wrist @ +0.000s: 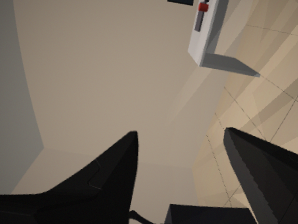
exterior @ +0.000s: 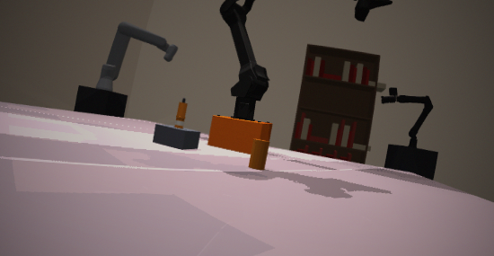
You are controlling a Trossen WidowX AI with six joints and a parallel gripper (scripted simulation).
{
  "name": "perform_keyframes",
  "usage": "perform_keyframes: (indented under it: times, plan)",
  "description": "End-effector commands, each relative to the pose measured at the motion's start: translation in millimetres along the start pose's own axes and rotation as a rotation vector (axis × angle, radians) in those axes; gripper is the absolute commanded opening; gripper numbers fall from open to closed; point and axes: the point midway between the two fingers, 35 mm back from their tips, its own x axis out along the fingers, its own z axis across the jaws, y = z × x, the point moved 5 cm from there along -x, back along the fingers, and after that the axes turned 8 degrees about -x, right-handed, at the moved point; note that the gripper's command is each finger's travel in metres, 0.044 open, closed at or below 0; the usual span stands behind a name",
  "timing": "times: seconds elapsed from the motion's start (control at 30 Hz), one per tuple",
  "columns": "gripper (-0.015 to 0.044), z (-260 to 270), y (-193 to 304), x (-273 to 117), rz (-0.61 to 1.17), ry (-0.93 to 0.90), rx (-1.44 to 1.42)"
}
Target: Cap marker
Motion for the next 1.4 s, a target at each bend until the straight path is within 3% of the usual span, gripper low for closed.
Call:
perform_keyframes:
  times: [0.0,0.2,0.57,0.8,0.97,1.07,1.37]
  plan:
    - [0.0246,-49.8,-32.5,3.3,-0.096,0.2,-0.035]
    - [0.0246,-92.9,-58.2,-2.1,-0.15,0.375,-0.056]
    - [0.0246,-222.0,-107.8,-60.2,-0.147,0.959,-0.052]
    - [0.0246,-290.1,-115.3,-127.2,-0.023,1.298,0.048]
    - [0.0246,-325.8,-106.0,-175.7,0.183,1.492,0.121]
    - [0.0246,-338.5,-98.8,-198.4,0.305,1.559,0.163]
    - [0.0246,-341.2,-94.4,-197.2,0.314,1.562,0.166]
